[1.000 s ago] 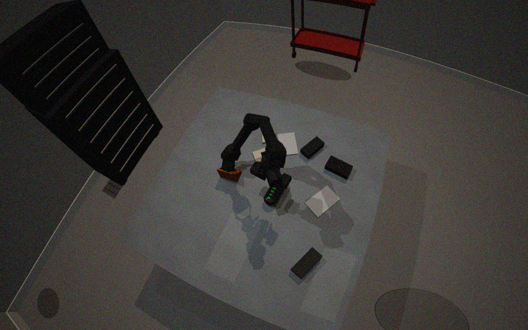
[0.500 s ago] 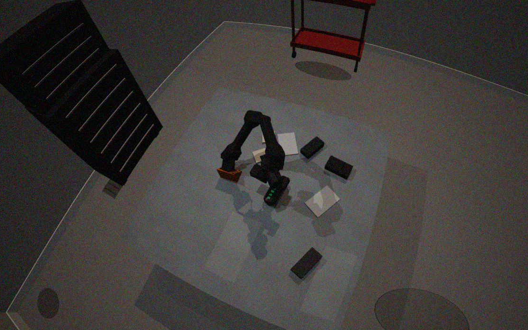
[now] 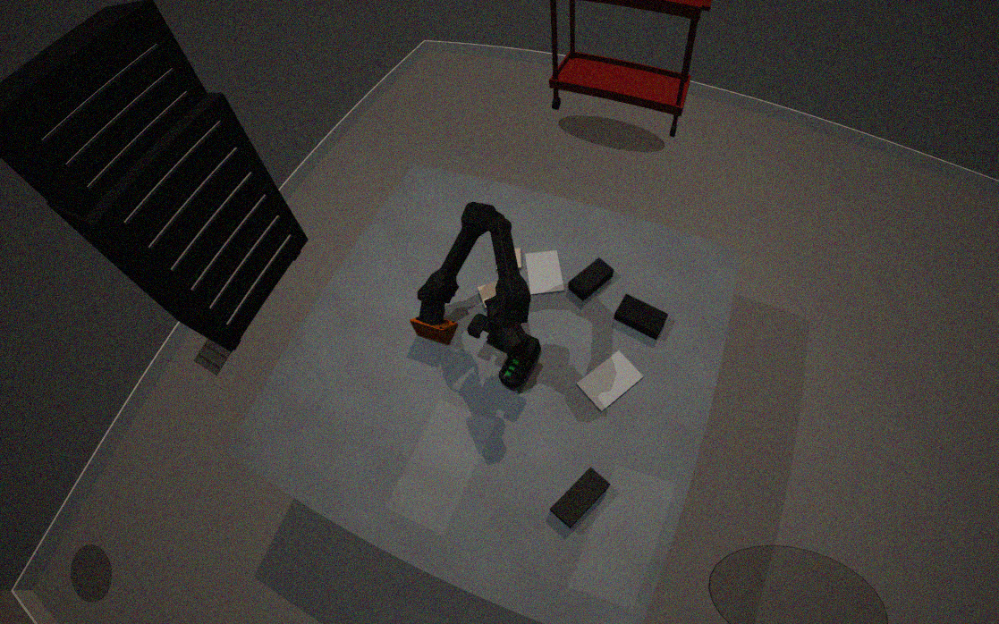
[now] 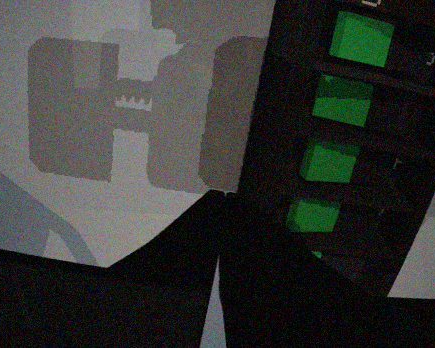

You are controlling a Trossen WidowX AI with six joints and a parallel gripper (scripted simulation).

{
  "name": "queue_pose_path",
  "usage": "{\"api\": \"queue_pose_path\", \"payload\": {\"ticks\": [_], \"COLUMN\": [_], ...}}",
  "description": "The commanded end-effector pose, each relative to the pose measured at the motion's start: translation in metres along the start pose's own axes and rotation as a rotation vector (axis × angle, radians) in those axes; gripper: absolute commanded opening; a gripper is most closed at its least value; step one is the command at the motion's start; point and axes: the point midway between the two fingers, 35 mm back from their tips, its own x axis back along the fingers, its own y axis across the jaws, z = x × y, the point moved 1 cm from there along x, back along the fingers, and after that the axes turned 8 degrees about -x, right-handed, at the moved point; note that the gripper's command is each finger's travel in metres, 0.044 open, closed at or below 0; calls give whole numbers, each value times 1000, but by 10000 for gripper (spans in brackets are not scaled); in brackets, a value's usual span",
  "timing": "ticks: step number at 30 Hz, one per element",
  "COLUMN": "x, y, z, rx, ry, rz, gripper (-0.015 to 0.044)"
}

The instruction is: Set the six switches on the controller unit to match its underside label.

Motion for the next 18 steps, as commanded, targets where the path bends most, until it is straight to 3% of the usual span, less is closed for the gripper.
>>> {"api": "queue_pose_path", "payload": {"ticks": [1,11,18], "x": [-2,0,44], "y": [2,0,0], "z": [-1,0,0], "rx": [-3,2,0], "ry": [-3,1,4], "rz": [4,3,3], "gripper": [0,0,184]}}
